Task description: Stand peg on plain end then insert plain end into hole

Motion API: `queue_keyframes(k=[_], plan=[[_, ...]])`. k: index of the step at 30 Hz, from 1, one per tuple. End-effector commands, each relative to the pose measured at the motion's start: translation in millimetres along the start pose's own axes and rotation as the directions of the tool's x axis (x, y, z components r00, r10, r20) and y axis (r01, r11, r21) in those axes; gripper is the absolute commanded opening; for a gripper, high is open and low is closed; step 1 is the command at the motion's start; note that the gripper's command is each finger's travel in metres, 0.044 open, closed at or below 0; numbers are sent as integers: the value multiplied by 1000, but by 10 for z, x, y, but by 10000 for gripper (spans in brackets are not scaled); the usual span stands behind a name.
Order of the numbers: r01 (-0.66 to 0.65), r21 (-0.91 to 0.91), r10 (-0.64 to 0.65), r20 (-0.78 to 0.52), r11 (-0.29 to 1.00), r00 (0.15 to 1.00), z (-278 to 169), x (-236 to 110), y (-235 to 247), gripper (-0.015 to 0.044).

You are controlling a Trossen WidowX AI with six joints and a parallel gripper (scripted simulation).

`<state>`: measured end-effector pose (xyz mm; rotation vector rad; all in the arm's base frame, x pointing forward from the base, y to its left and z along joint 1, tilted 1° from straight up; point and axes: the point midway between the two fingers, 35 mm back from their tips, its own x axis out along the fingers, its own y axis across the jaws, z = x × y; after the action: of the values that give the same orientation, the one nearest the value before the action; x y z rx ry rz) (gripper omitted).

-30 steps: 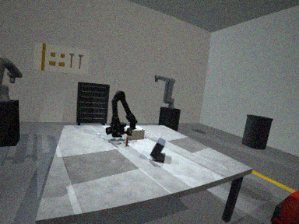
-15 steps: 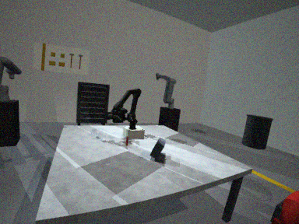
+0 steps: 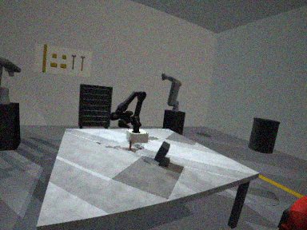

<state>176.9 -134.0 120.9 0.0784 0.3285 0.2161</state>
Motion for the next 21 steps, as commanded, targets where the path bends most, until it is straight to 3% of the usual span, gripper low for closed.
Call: queue_keyframes(k=[1, 10, 21], plan=[[-36, 39, 40, -100, 999, 994, -68, 66, 5, 440], [-79, 125, 120, -369, 989, 921, -268, 200, 42, 440], [-29, 157, 128, -671, 987, 730, -454, 273, 27, 440]])
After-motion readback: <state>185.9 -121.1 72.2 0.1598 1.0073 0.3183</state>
